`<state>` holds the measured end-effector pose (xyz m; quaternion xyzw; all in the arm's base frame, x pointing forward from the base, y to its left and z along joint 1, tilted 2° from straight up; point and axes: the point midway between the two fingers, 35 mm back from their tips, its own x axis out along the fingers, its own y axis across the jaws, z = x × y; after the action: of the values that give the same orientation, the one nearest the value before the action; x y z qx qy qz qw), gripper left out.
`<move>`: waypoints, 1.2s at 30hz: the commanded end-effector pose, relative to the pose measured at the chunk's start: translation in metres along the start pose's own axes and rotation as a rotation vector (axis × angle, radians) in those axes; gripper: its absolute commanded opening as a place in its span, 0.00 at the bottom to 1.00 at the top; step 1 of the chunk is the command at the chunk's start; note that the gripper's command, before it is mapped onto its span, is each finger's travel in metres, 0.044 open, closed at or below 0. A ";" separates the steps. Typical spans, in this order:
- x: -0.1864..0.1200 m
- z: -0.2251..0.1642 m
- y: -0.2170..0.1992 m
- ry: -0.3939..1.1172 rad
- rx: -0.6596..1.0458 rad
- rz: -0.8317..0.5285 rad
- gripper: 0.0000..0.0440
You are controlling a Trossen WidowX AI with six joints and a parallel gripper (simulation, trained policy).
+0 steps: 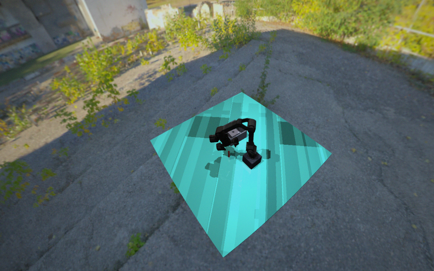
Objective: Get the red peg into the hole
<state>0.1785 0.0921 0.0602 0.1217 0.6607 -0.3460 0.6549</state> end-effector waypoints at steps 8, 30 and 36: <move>0.040 -0.009 0.015 0.008 0.012 0.003 1.00; 0.102 -0.018 0.024 0.014 0.023 -0.022 0.26; 0.102 -0.015 0.020 0.014 0.013 -0.061 0.00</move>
<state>0.1650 0.0871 -0.0459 0.1125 0.6666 -0.3674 0.6388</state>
